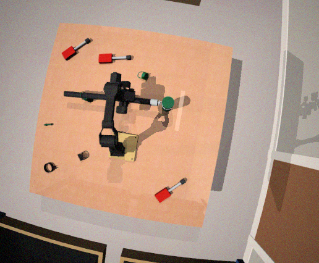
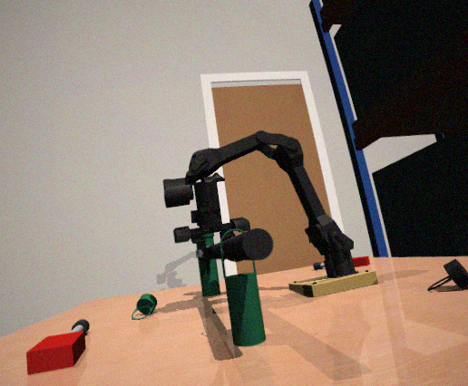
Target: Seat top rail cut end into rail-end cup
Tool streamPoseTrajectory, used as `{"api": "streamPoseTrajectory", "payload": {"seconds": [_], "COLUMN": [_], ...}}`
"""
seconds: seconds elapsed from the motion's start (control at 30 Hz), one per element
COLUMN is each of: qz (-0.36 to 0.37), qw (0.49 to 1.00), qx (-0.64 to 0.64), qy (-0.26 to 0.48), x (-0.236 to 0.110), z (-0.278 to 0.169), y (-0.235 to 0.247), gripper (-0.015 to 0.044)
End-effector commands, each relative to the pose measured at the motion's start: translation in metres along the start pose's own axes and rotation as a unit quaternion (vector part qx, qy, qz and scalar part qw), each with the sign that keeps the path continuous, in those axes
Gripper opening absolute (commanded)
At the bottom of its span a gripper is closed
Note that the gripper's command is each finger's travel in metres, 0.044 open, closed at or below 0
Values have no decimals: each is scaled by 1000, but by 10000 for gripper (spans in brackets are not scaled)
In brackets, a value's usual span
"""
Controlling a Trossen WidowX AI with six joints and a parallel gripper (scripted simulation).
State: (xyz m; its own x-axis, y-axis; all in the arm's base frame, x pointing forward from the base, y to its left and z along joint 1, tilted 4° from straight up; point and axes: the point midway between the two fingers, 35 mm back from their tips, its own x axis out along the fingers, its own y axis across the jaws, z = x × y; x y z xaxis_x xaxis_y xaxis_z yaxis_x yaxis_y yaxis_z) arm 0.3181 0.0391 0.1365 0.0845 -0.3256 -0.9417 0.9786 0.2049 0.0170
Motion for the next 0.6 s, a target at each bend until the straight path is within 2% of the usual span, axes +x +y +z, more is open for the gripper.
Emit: {"api": "streamPoseTrajectory", "payload": {"seconds": [0.0,0.57], "qz": [2,2], "qw": [1000,1000], "qx": [0,0], "qy": [-1,-1], "x": [-1,2], "z": [2,17], "y": [0,1], "gripper": [0,0]}}
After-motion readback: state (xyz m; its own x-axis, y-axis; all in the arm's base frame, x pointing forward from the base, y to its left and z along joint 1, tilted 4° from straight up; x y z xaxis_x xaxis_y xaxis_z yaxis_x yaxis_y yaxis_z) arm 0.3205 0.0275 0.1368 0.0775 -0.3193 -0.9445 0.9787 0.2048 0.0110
